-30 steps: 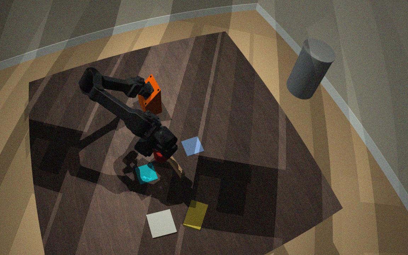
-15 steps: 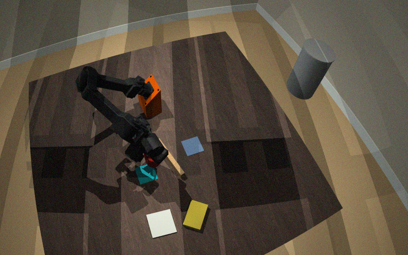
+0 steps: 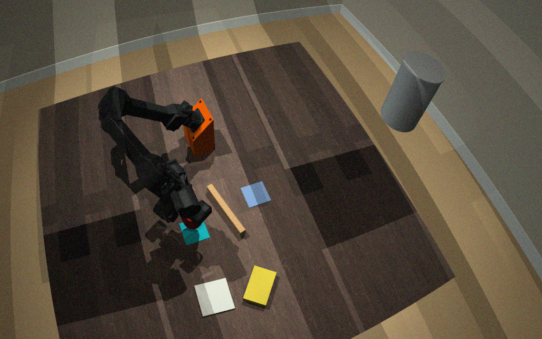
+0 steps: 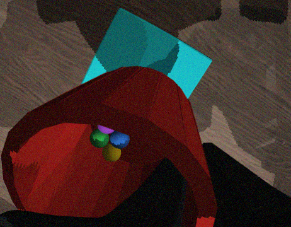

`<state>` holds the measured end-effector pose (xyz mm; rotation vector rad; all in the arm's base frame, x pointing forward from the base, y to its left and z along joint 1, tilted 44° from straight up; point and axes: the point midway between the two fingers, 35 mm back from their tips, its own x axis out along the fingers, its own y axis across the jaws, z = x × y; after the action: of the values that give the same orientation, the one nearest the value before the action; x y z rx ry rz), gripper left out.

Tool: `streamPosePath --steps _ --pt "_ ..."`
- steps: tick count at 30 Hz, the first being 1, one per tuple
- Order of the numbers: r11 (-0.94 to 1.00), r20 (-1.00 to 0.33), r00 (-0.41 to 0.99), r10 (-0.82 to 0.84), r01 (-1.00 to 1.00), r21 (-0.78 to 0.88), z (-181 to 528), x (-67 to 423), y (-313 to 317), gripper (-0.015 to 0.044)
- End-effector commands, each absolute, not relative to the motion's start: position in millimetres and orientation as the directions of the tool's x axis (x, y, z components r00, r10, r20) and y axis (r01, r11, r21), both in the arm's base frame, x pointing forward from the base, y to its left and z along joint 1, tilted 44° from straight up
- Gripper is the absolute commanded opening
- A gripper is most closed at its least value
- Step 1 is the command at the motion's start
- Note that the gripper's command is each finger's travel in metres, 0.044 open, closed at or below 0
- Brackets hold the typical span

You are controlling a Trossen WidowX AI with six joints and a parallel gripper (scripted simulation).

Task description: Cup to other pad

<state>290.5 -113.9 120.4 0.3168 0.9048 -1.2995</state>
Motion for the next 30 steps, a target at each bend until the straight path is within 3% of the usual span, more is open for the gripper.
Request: streamPosePath --steps 1,30 --pt "0.285 -0.723 0.003 -0.691 0.920 -0.269 125.2 291.8 -116.9 0.0000" --pt "0.285 -0.722 0.003 -0.692 0.920 -0.269 94.7 292.8 -146.5 0.0000"
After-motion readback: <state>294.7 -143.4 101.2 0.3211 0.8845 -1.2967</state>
